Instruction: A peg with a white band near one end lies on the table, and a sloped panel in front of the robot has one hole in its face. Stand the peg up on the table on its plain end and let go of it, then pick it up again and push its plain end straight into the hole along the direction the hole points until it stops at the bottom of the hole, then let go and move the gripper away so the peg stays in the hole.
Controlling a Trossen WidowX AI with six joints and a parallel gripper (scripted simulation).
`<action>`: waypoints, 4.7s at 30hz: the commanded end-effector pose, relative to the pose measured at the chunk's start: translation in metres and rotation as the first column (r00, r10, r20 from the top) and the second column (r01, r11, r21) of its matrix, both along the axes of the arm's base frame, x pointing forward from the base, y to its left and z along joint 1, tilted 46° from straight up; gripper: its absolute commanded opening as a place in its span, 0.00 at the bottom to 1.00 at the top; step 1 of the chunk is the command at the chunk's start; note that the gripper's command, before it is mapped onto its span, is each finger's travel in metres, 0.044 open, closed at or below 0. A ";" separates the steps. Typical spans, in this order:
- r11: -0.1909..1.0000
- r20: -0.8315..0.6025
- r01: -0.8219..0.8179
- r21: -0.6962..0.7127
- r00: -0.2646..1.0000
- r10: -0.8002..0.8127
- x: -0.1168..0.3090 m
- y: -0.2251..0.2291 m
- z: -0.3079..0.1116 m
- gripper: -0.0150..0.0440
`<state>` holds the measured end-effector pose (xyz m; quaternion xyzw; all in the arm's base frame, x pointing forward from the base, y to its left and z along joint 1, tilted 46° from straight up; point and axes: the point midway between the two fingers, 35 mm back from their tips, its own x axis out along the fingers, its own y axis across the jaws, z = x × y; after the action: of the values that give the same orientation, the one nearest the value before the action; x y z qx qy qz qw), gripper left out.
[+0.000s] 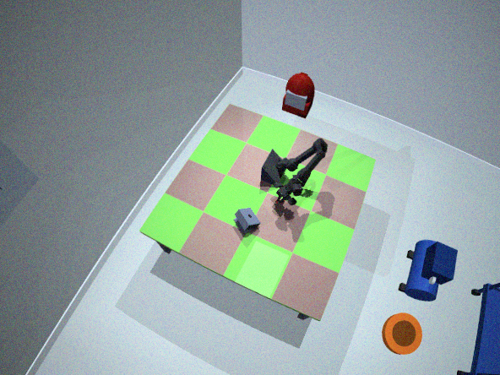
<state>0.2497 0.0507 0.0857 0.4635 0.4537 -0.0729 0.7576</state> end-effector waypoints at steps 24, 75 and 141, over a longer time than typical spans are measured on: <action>0.981 0.137 0.158 -0.110 0.980 -0.142 -0.015 0.003 0.009 0.34; 0.850 0.418 0.466 -0.247 0.842 -0.341 -0.044 0.018 0.019 0.34; 0.800 0.468 0.536 -0.270 0.799 -0.377 -0.056 0.026 0.015 0.34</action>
<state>0.1947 0.0751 0.1010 0.4057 0.1400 -0.2522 0.8673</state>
